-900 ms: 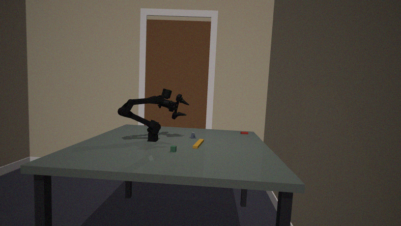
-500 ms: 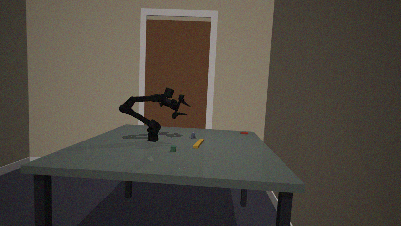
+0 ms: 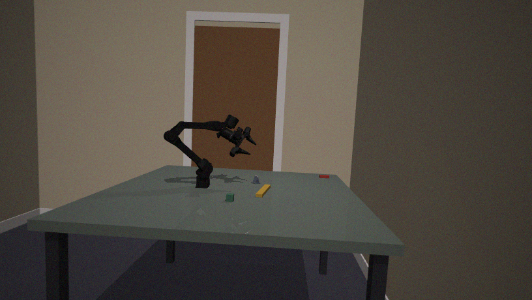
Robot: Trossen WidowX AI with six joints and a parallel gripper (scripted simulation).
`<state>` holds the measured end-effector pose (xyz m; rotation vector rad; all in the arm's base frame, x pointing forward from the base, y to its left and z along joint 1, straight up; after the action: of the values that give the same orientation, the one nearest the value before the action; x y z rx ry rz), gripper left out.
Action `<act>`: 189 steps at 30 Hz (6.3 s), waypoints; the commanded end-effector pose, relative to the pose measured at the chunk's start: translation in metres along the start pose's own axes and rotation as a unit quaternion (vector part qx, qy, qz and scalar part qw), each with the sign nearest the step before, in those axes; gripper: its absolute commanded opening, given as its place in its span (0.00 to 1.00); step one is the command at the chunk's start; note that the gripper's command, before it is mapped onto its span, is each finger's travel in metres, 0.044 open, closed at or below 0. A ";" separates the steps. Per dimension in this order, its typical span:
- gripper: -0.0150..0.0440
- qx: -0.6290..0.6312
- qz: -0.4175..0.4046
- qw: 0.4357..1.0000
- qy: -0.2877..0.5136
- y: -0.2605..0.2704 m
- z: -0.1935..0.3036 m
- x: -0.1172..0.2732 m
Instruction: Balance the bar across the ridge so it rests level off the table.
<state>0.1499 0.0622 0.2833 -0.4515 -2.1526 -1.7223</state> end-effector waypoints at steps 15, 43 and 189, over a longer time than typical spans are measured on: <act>0.79 0.281 0.096 0.954 0.028 0.021 -0.001 -0.030; 0.79 0.615 0.191 0.746 0.170 0.039 -0.013 -0.087; 0.25 0.827 0.026 0.238 0.509 0.017 -0.066 -0.211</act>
<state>0.3503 -0.0053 0.2014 0.9257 -1.3708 0.9438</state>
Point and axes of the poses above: the point midway between the two fingers, 35 mm back from their tips, its own x axis back along the fingers, its own y axis across the jaws, z = x × y, the point moved 10 cm from there along x, back along the fingers, and after that the axes turned 13 degrees about -x, right-handed, at the moved point
